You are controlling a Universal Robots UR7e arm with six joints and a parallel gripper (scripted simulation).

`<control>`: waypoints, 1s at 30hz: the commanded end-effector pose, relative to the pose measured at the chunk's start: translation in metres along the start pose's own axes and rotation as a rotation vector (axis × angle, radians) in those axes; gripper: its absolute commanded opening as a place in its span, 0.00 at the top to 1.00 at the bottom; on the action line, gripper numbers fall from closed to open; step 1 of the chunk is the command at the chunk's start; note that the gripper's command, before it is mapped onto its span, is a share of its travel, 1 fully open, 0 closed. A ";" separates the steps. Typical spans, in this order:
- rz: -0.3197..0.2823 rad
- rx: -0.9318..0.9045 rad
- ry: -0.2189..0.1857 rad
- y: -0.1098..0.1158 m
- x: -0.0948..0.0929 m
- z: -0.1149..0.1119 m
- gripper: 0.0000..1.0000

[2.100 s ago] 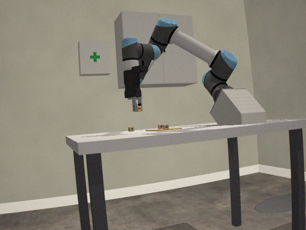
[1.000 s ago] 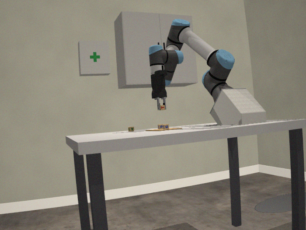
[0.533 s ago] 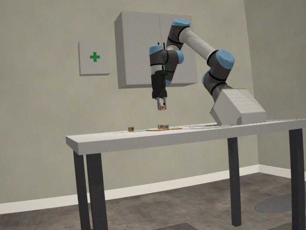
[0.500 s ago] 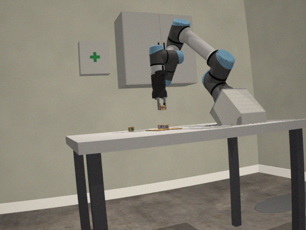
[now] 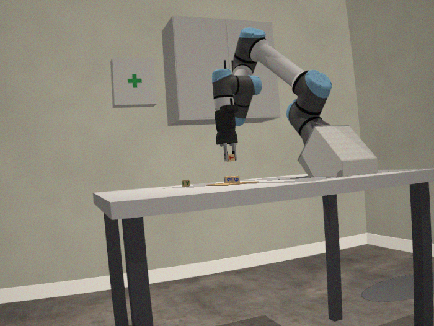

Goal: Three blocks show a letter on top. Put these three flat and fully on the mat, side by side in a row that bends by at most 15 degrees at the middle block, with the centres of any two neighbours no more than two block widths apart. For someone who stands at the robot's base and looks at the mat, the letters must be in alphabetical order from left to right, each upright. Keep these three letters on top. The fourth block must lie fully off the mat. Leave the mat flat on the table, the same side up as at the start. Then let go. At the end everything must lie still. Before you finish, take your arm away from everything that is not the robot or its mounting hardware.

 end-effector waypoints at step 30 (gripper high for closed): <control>0.001 0.001 0.002 0.000 -0.077 0.000 0.51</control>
Point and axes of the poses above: the point where the finger pads meet when closed, its own x axis back along the fingers, its own z axis across the jaws, y = z × x, the point moved 4 cm from there along x, back along the fingers, and after that the axes turned 4 degrees about -x, right-handed, at the moved point
